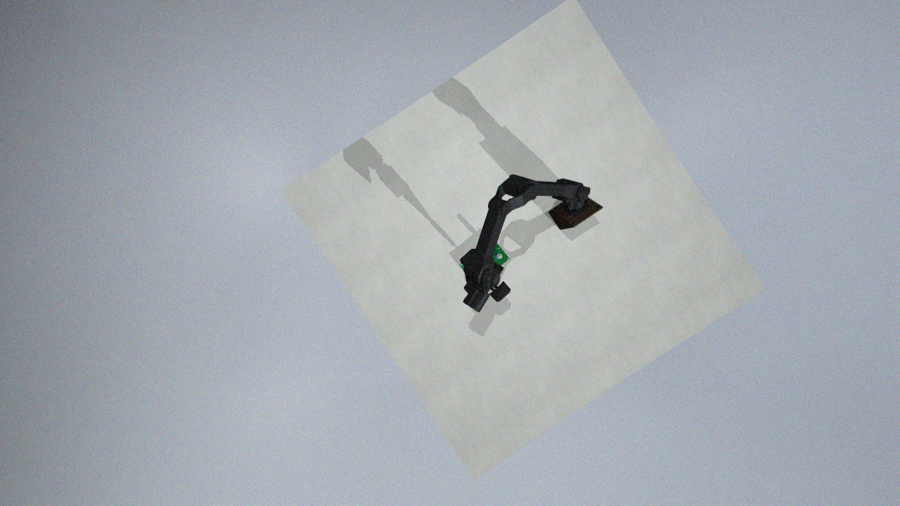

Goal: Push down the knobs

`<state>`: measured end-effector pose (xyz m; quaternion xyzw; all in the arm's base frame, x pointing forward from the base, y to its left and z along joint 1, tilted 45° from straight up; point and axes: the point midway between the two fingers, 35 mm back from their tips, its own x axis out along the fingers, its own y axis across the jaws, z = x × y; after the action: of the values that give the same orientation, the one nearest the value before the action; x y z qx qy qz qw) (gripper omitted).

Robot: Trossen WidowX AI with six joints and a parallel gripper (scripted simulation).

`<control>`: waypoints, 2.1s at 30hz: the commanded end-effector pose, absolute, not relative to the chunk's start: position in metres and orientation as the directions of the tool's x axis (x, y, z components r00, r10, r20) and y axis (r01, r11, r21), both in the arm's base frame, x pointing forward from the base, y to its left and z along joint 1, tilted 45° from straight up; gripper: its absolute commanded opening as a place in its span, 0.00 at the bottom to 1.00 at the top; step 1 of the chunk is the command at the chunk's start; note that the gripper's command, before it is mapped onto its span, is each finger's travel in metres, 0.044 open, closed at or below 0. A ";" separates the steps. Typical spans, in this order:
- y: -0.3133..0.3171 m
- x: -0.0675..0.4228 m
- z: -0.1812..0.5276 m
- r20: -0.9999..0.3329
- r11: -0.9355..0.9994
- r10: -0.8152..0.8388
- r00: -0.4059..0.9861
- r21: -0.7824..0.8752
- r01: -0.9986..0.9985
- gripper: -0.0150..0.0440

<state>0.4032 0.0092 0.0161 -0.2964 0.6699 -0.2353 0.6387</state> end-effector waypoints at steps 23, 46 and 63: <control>0.001 0.404 0.010 -0.715 0.712 -0.700 -0.009 -0.696 -0.097 0.25; -0.002 0.404 0.007 -0.714 0.712 -0.700 -0.009 -0.696 -0.097 0.25; -0.005 0.404 0.004 -0.714 0.712 -0.700 -0.009 -0.696 -0.097 0.25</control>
<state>0.4020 0.0076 0.0123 -0.3026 0.6664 -0.2287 0.6419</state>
